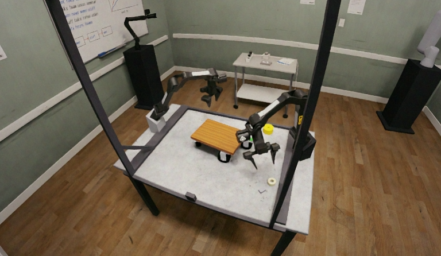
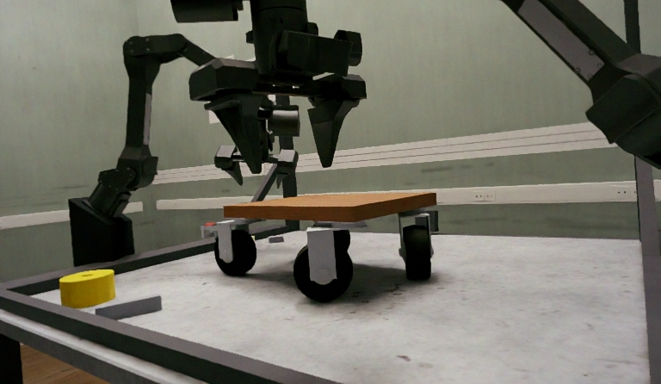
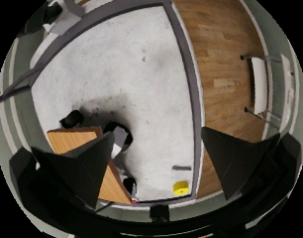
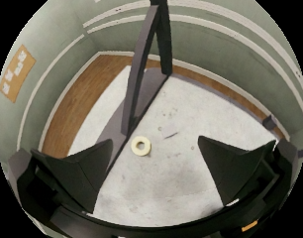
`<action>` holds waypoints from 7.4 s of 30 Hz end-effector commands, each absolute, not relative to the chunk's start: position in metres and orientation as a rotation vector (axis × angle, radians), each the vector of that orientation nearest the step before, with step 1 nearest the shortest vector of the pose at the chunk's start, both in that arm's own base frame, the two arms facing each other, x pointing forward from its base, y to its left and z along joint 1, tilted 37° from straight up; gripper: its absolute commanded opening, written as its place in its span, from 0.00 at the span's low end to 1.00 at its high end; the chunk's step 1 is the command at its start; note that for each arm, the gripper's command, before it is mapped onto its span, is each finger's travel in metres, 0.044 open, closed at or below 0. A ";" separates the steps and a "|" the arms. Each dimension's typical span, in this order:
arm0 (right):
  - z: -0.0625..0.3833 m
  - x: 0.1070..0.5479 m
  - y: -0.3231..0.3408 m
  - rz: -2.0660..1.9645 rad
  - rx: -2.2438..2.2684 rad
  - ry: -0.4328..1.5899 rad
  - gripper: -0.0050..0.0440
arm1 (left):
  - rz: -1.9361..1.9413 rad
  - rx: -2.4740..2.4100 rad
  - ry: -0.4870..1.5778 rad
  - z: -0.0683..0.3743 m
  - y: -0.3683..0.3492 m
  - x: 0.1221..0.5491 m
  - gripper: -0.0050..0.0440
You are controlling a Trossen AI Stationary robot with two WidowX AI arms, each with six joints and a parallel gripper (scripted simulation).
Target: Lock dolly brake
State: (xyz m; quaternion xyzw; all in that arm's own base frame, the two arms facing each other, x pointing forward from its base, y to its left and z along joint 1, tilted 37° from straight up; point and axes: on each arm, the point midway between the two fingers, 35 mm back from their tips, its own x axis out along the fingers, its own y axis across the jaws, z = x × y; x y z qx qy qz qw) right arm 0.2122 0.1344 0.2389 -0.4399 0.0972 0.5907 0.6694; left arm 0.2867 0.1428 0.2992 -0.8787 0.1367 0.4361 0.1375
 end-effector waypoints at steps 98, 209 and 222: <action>0.275 0.308 0.177 0.841 -0.498 0.428 0.00 | -0.623 -0.005 0.409 0.274 -0.276 0.234 1.00; 0.179 0.223 -0.094 -0.138 0.517 0.938 0.00 | -0.044 -0.107 0.146 0.157 -0.124 0.194 1.00; 0.173 0.228 -0.093 -0.137 0.513 0.933 0.00 | -0.044 -0.107 0.146 0.157 -0.124 0.194 1.00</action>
